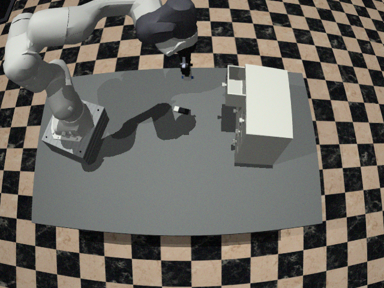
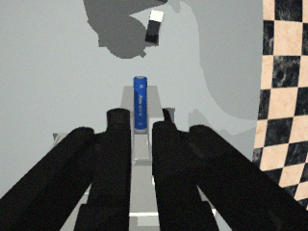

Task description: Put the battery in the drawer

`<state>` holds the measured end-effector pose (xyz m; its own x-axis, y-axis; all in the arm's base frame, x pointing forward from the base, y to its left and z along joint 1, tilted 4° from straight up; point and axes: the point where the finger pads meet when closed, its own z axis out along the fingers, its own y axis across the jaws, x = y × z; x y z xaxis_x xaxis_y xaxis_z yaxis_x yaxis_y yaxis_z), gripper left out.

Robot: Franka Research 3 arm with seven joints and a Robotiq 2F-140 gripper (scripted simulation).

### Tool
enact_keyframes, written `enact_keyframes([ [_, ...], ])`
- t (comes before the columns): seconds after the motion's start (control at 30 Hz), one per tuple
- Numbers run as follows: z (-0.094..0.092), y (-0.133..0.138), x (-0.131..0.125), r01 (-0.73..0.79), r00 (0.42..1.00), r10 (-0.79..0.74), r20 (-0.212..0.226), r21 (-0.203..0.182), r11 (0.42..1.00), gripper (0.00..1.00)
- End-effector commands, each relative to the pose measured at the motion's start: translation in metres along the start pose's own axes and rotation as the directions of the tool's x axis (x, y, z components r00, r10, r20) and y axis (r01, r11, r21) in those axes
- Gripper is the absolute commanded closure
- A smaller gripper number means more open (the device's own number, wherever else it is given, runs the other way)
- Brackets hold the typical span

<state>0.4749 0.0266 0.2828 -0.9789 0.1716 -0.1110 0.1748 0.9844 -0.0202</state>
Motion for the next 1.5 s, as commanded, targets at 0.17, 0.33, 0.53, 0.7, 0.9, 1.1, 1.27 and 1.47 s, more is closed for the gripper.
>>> enact_keyframes([
  [0.17, -0.002, 0.001, -0.003, -0.018, 0.976, 0.018, 0.219, -0.002, 1.0, 0.97],
  [0.33, -0.001, 0.001, 0.0, -0.018, 0.949, 0.018, 0.315, -0.002, 1.0, 0.97],
  [0.53, 0.001, 0.001, 0.005, -0.018, 0.865, 0.017, 0.501, -0.002, 1.0, 0.97],
  [0.7, 0.002, 0.001, 0.008, -0.018, 0.803, 0.016, 0.595, -0.002, 1.0, 0.97],
  [0.9, 0.003, 0.001, 0.01, -0.018, 0.77, 0.015, 0.638, -0.002, 1.0, 0.97],
  [1.1, 0.003, 0.001, 0.01, -0.018, 0.743, 0.015, 0.669, -0.002, 1.0, 0.97],
  [1.27, 0.003, 0.001, 0.011, -0.018, 0.737, 0.014, 0.676, -0.002, 1.0, 0.97],
  [1.47, 0.003, 0.001, 0.011, -0.018, 0.737, 0.014, 0.676, -0.002, 1.0, 0.97],
])
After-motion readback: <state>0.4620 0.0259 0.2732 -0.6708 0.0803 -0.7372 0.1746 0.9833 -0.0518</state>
